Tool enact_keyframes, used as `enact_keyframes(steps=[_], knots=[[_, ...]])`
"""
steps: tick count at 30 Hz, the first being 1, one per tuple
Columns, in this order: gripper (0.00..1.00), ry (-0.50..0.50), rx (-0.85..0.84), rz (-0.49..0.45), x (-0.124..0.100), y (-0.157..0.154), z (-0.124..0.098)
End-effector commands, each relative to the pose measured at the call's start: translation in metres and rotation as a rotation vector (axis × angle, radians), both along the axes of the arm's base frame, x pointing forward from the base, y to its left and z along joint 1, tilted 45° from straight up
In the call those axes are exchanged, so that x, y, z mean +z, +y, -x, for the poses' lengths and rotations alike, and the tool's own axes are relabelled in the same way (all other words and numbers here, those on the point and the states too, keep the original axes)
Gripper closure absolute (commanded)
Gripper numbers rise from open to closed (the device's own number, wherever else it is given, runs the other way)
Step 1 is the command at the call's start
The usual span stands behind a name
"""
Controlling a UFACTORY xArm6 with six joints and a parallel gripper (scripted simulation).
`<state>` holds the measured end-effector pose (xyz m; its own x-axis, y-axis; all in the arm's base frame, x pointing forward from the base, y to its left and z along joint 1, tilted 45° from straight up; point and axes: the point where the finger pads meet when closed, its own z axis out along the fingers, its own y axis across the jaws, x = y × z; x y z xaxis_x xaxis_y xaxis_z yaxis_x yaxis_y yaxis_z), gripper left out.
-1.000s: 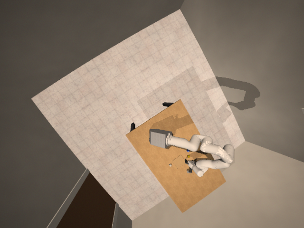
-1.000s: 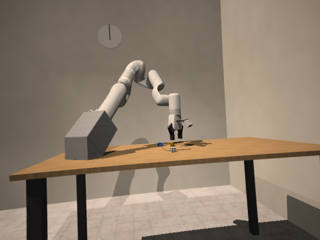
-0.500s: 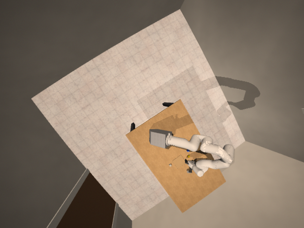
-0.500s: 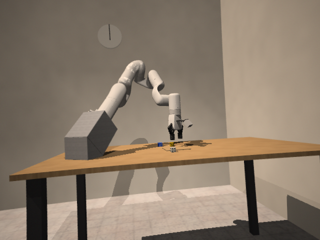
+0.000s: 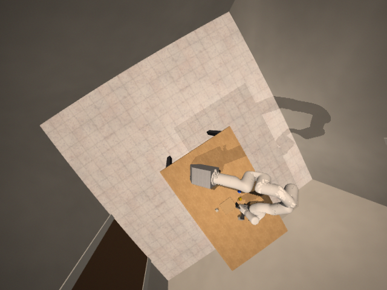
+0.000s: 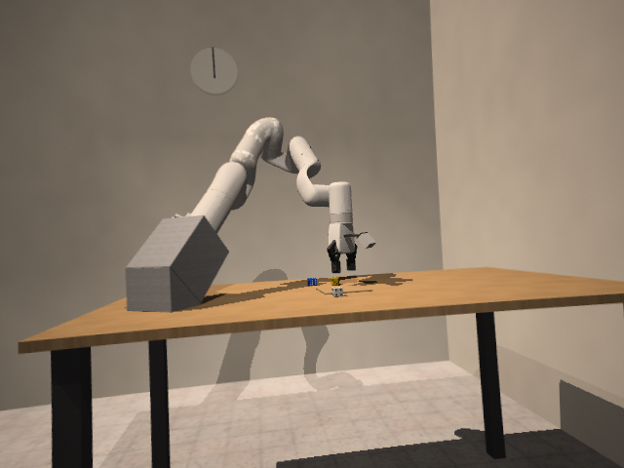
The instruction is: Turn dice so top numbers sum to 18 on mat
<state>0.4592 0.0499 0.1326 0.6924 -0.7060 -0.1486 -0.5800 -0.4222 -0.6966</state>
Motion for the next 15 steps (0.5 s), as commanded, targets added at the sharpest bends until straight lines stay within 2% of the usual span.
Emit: enact_keyframes(steps=[1,7,15], knots=[[0.0,-0.002,-0.001,0.001,0.001,0.0,0.0],[0.0,-0.002,-0.001,0.001,-0.001,0.005,0.01],[0.0,-0.002,-0.001,0.001,-0.006,0.028,0.049]])
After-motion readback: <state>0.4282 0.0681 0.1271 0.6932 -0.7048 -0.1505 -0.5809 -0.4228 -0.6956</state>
